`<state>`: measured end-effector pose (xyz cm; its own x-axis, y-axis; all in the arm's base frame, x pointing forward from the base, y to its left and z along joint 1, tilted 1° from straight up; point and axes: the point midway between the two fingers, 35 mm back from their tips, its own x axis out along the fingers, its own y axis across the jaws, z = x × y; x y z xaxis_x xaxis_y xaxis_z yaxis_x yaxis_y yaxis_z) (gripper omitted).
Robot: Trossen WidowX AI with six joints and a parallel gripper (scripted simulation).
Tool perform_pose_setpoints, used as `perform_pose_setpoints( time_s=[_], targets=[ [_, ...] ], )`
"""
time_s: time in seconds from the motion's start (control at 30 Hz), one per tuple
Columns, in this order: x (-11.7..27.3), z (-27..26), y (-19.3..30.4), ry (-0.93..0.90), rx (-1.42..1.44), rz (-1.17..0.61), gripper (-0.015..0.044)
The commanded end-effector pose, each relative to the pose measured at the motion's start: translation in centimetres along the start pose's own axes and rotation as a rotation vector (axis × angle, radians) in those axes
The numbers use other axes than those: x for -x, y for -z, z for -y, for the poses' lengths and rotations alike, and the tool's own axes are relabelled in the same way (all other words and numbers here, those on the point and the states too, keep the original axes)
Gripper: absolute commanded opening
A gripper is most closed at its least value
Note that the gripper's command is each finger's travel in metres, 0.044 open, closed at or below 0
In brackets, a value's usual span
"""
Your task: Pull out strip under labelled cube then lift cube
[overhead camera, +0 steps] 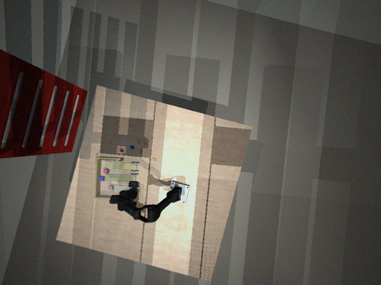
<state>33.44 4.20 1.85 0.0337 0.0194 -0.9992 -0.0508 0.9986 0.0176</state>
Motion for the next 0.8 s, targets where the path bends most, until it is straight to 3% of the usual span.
perform_pose_setpoints(
  time_s=[0.0,0.77],
  targets=[
    [-0.6,0.1,1.3,0.003,-0.004,-0.028,0.0000],
    [-0.6,0.2,4.7,0.003,-0.004,-0.030,0.0000]
  ],
)
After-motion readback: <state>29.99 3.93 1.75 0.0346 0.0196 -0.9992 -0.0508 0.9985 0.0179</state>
